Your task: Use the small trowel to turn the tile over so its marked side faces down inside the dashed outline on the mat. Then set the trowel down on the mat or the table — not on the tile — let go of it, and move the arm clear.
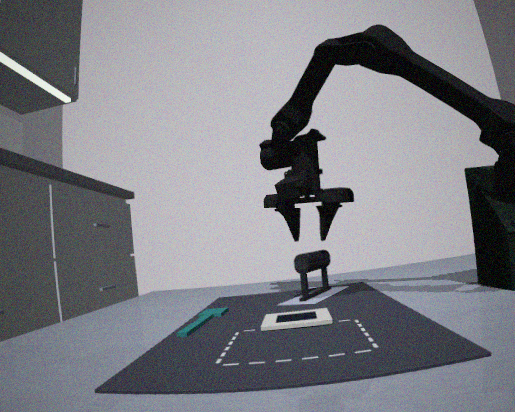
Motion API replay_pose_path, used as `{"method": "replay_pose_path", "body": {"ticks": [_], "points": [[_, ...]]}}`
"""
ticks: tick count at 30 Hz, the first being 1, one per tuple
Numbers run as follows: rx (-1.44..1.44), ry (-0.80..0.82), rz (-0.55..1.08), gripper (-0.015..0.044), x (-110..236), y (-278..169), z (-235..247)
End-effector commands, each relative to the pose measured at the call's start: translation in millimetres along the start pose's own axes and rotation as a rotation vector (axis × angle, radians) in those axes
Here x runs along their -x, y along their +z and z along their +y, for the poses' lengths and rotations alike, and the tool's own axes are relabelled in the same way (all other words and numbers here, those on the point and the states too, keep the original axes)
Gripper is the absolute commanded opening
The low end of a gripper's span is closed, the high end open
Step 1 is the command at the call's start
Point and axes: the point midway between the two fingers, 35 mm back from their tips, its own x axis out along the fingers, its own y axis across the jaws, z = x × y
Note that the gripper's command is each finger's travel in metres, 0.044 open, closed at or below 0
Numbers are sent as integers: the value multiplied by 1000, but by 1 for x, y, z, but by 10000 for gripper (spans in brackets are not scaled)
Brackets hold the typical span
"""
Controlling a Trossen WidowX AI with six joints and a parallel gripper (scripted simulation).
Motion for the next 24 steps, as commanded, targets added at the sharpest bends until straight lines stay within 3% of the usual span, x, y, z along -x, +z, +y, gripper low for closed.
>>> {"method": "replay_pose_path", "body": {"ticks": [1, 24], "points": [[-46, -20, 7, 300, 1, 0, -1], [-381, -145, 4, 300, -7, -2, -11]]}}
